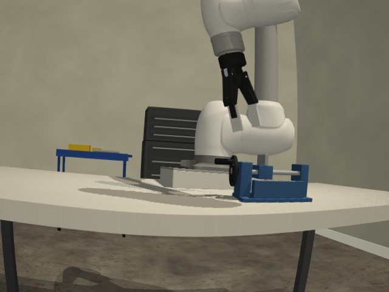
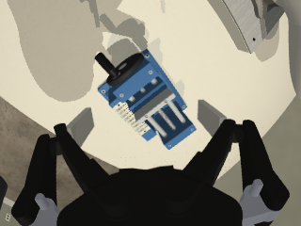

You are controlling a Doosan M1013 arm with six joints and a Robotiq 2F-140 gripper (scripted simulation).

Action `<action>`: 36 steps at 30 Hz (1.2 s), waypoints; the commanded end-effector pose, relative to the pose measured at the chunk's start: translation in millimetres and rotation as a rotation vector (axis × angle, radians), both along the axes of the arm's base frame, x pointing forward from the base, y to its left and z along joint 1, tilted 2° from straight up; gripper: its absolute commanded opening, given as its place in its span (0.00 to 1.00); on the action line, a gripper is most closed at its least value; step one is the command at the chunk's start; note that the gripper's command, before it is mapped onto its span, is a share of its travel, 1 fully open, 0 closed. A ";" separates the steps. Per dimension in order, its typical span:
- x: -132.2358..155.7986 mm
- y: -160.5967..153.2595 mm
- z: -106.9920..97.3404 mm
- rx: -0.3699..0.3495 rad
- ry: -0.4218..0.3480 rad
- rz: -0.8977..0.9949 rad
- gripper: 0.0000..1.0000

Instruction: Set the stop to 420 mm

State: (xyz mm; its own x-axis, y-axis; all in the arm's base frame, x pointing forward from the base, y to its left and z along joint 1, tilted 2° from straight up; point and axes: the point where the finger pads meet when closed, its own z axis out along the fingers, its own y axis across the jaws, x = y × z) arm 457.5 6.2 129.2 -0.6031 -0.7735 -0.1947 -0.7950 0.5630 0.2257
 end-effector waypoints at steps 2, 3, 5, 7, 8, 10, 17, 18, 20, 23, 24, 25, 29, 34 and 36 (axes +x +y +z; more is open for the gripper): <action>2.3 -25.8 10.8 -0.107 -0.077 0.235 1.00; 2.4 -34.8 12.2 -0.135 -0.092 0.312 1.00; 3.1 -49.4 15.2 -0.181 -0.113 0.437 1.00; 4.0 -59.2 17.8 -0.212 -0.124 0.522 1.00; 4.4 -62.5 18.7 -0.222 -0.127 0.550 1.00; 4.8 -66.3 19.9 -0.234 -0.131 0.583 1.00; 5.0 -67.4 20.2 -0.238 -0.132 0.593 1.00; 5.0 -67.4 20.2 -0.238 -0.132 0.593 1.00; 5.0 -67.4 20.2 -0.238 -0.132 0.593 1.00; 5.0 -67.4 20.2 -0.238 -0.132 0.593 1.00; 5.0 -67.4 20.2 -0.238 -0.132 0.593 1.00; 5.0 -67.4 20.2 -0.238 -0.132 0.593 1.00; 5.0 -67.4 20.2 -0.238 -0.132 0.593 1.00; 5.0 -67.4 20.2 -0.238 -0.132 0.593 1.00; 5.0 -67.4 20.2 -0.238 -0.132 0.593 1.00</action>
State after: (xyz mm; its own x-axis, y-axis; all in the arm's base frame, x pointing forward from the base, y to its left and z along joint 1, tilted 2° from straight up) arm 459.2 -61.9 146.2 -0.0521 -0.9983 -0.0250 -0.9979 0.0510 0.0407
